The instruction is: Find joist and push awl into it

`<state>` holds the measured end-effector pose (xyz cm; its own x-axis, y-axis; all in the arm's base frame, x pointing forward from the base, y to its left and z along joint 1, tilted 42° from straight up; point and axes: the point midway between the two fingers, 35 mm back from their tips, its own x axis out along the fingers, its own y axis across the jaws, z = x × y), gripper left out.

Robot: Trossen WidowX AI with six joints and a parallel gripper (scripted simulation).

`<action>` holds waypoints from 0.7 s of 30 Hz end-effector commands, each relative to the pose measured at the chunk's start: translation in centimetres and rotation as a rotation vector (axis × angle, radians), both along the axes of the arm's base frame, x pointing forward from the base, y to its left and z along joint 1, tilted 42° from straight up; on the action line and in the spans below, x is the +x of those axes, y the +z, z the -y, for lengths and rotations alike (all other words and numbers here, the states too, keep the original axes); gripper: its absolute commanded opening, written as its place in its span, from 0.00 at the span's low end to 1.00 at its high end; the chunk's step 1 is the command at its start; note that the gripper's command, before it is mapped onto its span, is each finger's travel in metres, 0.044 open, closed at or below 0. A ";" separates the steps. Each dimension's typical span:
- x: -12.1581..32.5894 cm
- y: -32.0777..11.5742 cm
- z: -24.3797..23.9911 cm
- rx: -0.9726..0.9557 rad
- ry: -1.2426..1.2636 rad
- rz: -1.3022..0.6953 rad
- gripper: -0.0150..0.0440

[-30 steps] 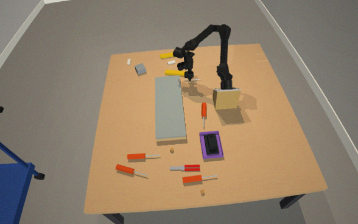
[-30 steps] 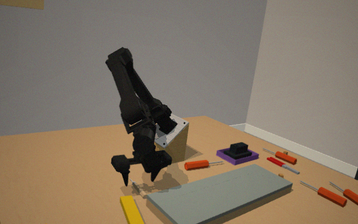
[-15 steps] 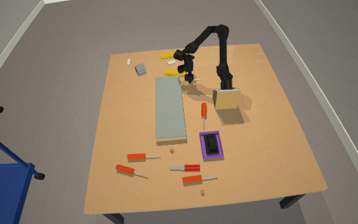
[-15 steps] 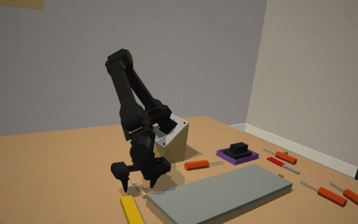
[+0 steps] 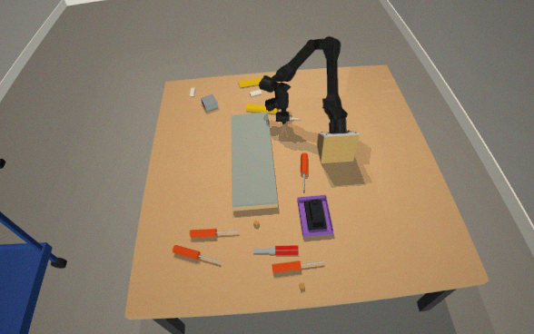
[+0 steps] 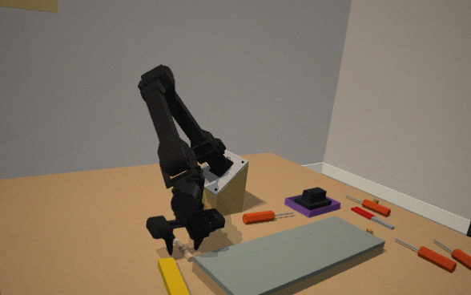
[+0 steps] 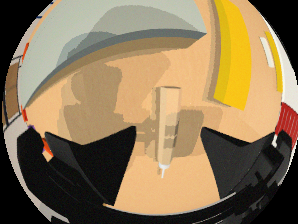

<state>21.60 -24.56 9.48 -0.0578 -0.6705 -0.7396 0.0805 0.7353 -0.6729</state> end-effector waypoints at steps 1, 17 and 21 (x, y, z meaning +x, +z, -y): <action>0.0 -0.2 -0.1 0.007 0.005 -0.002 0.64; 0.2 0.2 -0.5 0.009 0.004 -0.001 0.25; 0.6 1.7 -1.8 0.014 0.004 0.000 0.25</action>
